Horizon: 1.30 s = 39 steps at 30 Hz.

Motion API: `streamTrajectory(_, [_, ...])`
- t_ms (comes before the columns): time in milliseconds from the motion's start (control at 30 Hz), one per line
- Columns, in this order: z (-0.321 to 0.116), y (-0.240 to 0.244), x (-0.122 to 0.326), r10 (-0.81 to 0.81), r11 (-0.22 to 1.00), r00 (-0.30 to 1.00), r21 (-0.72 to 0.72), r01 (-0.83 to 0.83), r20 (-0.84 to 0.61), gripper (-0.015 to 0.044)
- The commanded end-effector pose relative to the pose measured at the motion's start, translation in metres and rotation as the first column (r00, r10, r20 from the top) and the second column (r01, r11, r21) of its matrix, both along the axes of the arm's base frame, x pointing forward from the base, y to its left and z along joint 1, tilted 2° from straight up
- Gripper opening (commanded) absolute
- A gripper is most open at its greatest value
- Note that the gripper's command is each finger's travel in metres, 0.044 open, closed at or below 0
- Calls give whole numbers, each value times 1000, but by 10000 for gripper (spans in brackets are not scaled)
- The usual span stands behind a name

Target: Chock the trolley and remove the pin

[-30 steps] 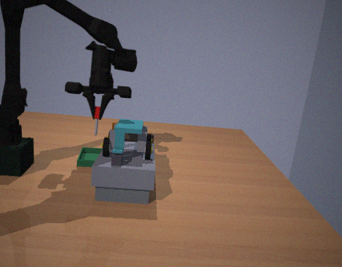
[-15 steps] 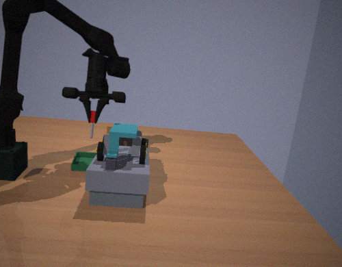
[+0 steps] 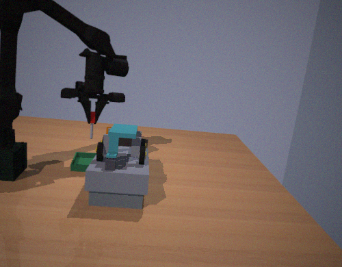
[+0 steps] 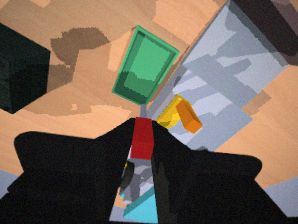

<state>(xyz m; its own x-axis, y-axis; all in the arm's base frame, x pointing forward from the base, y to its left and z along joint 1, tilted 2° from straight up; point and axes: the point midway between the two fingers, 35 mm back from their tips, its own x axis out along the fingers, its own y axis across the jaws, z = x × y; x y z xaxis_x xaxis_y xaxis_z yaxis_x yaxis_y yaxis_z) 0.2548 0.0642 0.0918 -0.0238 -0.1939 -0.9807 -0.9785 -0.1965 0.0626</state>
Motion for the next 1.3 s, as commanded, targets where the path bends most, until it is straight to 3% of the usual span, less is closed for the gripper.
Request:
streamTrajectory(0, [0,-1,-1,131,991,991,27,-131,-6,0])
streamTrajectory(367, [1,-3,-2,444,894,896,79,-442,-8,0])
streamTrajectory(767, [0,-5,-2,730,676,683,156,-721,-6,0])
streamTrajectory(1133, [1,-7,-1,909,400,415,199,-895,38,0])
streamTrajectory(1267, [1,-8,-1,917,381,397,201,-902,42,0])
